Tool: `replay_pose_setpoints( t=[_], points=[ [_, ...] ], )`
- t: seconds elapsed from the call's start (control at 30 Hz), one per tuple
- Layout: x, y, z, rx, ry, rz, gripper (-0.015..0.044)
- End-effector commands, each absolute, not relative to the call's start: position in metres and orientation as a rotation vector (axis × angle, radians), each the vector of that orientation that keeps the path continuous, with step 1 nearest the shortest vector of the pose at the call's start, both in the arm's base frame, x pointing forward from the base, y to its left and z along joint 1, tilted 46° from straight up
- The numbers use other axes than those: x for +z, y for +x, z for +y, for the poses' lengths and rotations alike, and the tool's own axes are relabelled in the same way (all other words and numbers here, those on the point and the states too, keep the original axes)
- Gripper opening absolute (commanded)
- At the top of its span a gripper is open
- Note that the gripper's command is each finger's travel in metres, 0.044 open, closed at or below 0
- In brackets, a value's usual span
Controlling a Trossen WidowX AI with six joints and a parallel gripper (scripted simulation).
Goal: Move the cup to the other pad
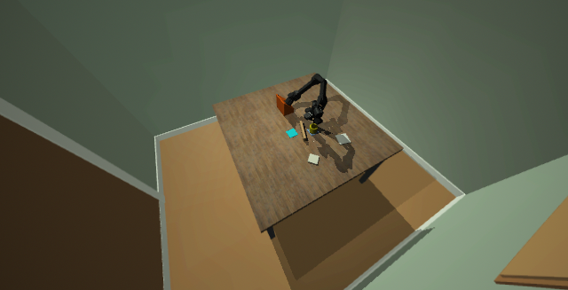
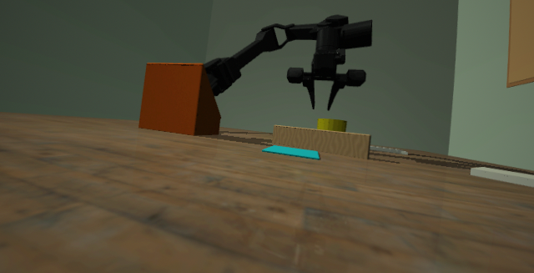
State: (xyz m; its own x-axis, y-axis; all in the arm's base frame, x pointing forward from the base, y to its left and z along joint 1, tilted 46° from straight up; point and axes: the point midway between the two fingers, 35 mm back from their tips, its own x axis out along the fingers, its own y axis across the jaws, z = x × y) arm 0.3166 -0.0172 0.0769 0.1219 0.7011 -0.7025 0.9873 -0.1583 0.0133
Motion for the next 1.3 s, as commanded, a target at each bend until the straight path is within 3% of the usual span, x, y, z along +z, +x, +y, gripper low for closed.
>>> replay_pose_setpoints(
  t=[0.0, 1.27],
  points=[
    [0.074, 0.318, -0.014, -0.777, 1.928, 1.628, 0.0167],
    [0.034, 0.324, 0.027, -0.774, 1.930, 1.630, 0.0167]
  ],
)
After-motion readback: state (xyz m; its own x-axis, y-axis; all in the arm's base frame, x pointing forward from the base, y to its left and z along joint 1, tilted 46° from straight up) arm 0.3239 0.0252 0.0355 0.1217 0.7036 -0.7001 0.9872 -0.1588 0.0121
